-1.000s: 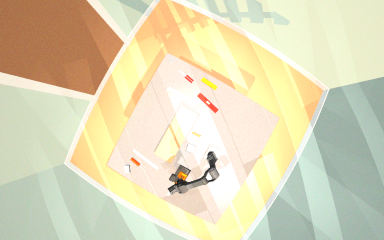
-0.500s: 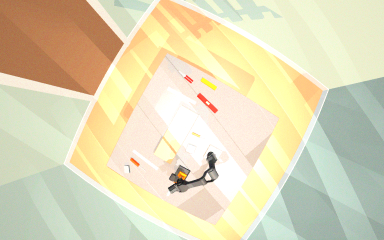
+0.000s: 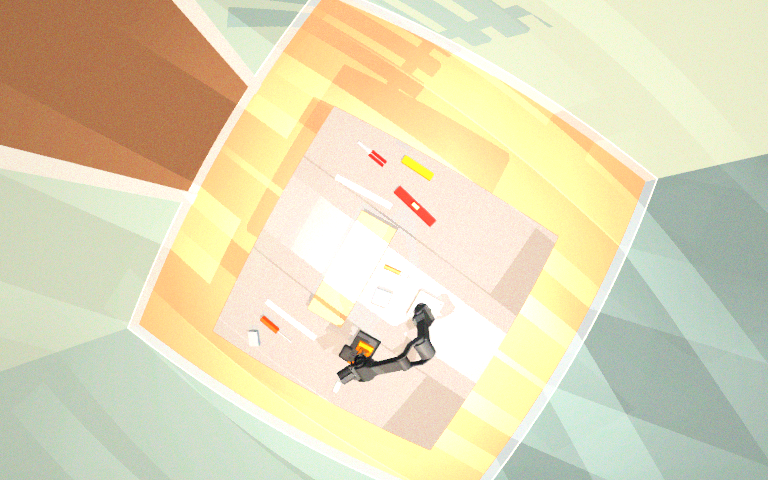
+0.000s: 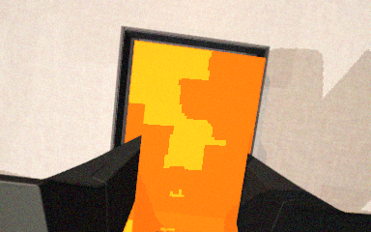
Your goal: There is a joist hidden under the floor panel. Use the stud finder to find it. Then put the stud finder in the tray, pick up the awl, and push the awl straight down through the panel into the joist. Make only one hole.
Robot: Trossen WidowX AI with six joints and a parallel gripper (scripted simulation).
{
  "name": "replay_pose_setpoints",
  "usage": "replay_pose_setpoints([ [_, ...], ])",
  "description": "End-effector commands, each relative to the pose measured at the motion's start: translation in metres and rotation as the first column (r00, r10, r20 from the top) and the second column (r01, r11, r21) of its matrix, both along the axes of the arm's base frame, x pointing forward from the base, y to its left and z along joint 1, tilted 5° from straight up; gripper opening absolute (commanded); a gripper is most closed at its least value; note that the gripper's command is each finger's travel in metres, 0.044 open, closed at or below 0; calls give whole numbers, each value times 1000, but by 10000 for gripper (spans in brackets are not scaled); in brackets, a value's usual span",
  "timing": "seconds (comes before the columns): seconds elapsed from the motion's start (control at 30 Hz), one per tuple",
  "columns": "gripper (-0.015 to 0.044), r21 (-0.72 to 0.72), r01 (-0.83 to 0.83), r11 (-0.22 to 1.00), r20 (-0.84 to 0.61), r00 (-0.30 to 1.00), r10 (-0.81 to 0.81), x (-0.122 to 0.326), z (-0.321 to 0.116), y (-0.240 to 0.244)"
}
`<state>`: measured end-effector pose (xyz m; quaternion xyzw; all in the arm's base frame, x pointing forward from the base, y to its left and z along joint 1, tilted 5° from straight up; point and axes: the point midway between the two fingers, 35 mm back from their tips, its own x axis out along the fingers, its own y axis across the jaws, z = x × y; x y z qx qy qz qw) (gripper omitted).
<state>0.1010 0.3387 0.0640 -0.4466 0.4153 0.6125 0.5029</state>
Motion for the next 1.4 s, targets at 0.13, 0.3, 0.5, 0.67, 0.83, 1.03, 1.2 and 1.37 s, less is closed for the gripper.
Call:
replay_pose_setpoints([
  [0.13, 0, 5, 3, 1000, -1, 1000, -3, -1, -13, 0],
  [0.3, 0, 5, 3, 1000, -1, 1000, -3, -2, -21, -1],
  [0.5, 0, 5, 3, 1000, -1, 1000, -3, -2, -27, -1],
  [0.67, 0, 5, 3, 1000, -1, 1000, -3, -3, -34, -2],
  [0.83, 0, 5, 3, 1000, -1, 1000, -3, -3, -42, -2],
  [1.03, 0, 5, 3, 1000, -1, 1000, -3, -4, -47, -3],
  [1.2, 131, -2, 0, 1000, -2, 1000, 0, -4, -46, -4],
  [1.37, 263, -2, 0, 1000, -2, 1000, 0, -4, -46, -4],
])
